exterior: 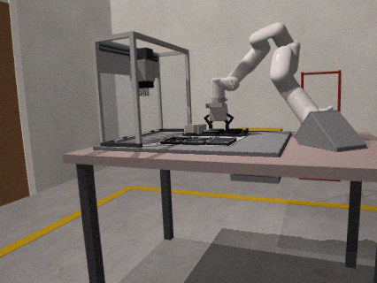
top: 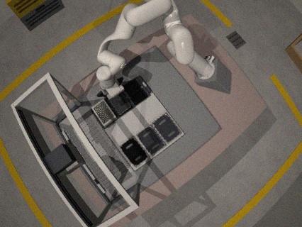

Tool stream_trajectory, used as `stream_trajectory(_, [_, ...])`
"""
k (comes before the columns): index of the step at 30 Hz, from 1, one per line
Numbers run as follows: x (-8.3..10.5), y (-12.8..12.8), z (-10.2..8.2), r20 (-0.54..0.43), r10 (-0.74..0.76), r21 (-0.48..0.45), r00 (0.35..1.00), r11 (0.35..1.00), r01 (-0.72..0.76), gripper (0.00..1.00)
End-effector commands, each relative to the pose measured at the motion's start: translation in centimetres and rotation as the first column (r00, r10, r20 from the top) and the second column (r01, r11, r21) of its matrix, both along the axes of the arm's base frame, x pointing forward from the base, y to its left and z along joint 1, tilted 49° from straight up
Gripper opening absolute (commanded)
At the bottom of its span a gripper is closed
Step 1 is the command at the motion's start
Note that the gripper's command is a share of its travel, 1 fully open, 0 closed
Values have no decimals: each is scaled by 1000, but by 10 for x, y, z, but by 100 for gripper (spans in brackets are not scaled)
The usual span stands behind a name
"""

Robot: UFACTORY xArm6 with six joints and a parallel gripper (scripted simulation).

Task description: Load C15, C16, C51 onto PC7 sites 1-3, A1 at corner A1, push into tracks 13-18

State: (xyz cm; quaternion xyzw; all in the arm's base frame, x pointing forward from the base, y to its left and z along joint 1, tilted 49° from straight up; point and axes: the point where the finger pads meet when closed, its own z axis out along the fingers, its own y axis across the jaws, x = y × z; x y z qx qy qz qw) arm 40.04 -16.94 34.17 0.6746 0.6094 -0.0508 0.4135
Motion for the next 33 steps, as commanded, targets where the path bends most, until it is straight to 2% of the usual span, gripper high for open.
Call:
stream_trajectory(1, [1,2,0,3,1,0,1000,1000,-1,100])
stream_trajectory(33, [3,8,-4,3,1,0,1000,1000,-1,100])
